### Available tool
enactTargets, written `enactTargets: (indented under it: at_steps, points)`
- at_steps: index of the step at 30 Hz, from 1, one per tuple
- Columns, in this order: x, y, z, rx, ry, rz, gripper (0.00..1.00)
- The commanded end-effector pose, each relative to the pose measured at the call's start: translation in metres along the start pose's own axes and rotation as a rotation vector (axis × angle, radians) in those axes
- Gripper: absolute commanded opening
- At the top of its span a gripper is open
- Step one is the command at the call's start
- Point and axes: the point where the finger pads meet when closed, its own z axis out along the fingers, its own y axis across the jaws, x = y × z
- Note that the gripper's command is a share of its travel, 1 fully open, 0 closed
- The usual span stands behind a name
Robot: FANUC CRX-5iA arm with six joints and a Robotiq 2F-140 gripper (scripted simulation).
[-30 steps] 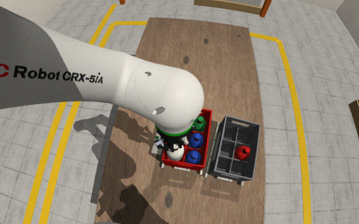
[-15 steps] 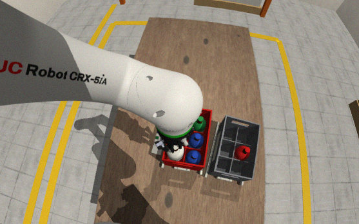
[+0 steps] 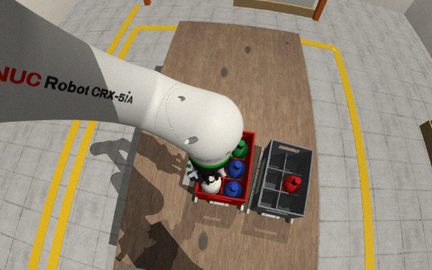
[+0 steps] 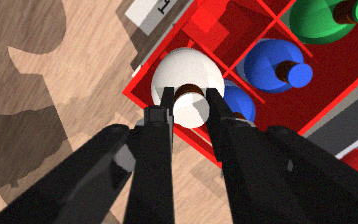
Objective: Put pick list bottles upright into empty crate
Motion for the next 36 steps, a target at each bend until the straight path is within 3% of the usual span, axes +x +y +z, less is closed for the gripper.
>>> enactTargets:
  at_steps: [1, 36]
  points:
    - [0.0, 0.0, 0.002, -0.001, 0.001, 0.0, 0.1]
    - [0.0, 0.0, 0.033, -0.001, 0.001, 0.0, 0.1]
